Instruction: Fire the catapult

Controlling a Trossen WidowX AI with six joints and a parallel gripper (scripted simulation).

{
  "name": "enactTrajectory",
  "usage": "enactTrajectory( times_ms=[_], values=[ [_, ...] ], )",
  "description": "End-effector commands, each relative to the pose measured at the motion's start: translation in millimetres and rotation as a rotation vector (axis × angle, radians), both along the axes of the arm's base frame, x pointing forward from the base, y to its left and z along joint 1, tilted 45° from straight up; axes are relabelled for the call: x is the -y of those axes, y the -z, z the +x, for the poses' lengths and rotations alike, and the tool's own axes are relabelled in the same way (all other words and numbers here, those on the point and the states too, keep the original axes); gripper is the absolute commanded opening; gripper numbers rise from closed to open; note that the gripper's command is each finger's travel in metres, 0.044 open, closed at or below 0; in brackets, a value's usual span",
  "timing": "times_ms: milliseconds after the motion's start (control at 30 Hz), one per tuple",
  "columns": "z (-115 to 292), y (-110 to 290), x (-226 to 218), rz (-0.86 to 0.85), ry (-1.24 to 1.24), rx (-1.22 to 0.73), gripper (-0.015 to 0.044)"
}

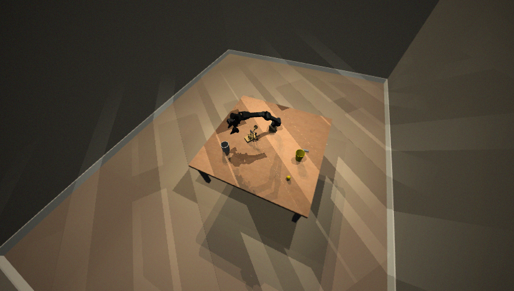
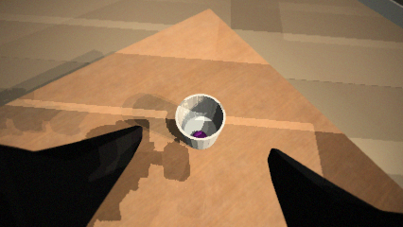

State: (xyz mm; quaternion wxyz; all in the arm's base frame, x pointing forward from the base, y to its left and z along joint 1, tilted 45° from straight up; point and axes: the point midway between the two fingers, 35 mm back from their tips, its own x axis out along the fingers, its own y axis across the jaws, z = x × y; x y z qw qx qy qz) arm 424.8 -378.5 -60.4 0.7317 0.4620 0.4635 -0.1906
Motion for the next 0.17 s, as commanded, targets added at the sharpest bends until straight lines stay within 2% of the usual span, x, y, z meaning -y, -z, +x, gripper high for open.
enactTrajectory(
  times_ms=[0, 133],
  values=[
    [-0.1, 0.1, 0.3, 0.0, 0.002, -0.001, 0.044],
    [-0.1, 0.1, 0.3, 0.0, 0.002, -0.001, 0.044]
  ],
)
